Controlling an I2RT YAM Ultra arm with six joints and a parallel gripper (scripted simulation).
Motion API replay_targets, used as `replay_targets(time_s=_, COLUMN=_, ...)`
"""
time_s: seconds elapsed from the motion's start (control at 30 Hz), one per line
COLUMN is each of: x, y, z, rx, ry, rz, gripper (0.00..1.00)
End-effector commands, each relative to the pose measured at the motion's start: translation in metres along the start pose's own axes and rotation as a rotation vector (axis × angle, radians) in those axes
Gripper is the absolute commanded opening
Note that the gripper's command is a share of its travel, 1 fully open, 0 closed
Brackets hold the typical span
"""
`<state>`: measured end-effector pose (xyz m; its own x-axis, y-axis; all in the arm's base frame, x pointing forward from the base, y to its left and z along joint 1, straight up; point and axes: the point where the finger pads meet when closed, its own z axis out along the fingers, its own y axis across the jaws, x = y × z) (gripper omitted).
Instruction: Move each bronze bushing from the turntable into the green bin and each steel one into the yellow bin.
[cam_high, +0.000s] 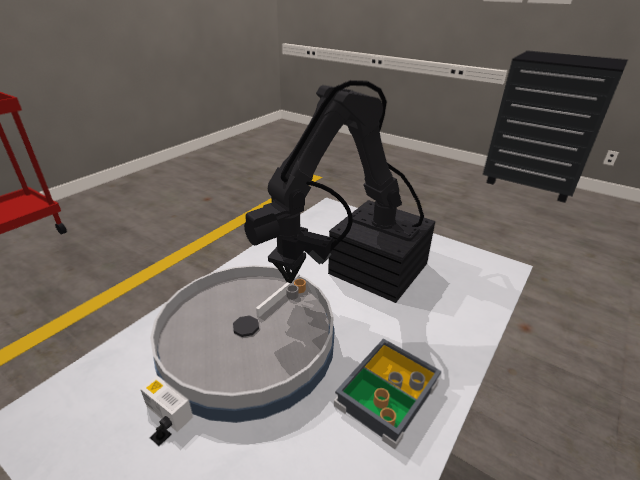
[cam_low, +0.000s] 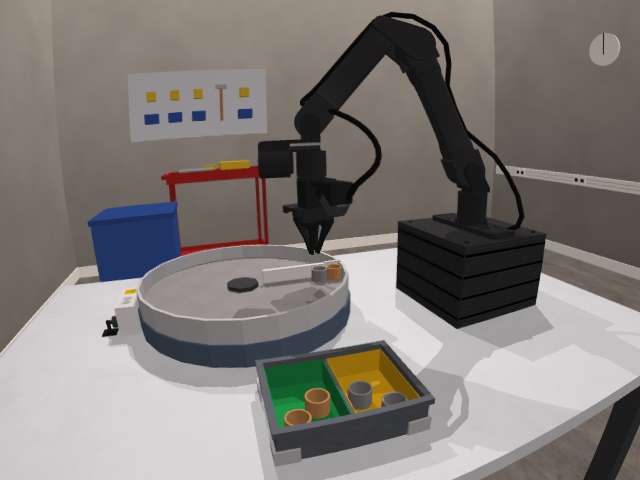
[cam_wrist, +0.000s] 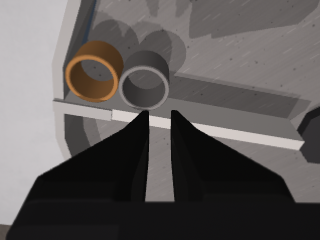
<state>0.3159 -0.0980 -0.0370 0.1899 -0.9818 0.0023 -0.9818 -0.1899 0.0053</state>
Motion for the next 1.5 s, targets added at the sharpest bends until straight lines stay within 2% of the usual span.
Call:
replay_targets(time_s=0.0, x=0.0025, y=-0.0129, z=-0.0157, rx=0.047, ry=0.011, rz=-0.007, gripper=0.12)
replay_targets(time_s=1.3, x=0.0010, y=-0.0135, z=-0.0148, rx=0.042, ry=0.008, rz=-0.008, gripper=0.12)
replay_targets(time_s=1.47, x=-0.0016, y=-0.0118, z=-0.0058, rx=0.017, ry=-0.005, rz=-0.006, gripper=0.12)
